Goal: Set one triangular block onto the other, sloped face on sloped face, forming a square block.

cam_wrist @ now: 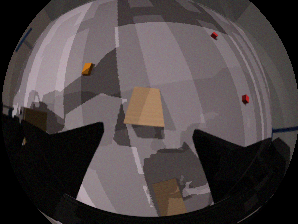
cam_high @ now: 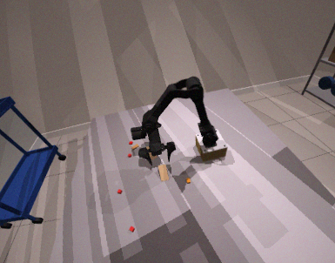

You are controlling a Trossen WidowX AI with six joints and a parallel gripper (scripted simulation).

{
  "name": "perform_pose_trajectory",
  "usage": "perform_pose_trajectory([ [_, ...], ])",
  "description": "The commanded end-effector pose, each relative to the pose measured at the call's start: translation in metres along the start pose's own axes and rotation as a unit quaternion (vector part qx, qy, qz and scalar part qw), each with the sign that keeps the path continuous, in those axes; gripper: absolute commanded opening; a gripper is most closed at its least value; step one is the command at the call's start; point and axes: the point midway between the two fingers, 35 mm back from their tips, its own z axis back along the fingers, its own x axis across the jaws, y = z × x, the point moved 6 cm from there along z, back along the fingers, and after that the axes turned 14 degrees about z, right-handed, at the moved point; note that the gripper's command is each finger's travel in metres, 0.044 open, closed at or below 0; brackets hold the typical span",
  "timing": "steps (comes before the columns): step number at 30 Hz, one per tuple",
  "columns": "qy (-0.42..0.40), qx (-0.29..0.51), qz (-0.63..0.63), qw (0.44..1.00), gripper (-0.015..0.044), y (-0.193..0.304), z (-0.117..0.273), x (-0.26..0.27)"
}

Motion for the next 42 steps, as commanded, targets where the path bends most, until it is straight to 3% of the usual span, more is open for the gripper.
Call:
perform_pose_trajectory([
  [1, -0.003, 0.000, -0.005, 1.000, 0.0440, 0.001, -0.009, 0.001],
  [37, -0.003, -0.002, -0.005, 1.000, 0.0440, -0.002, -0.065, 0.005],
  [42, -0.003, -0.002, -0.005, 1.000, 0.0309, -0.002, -0.065, 0.005],
])
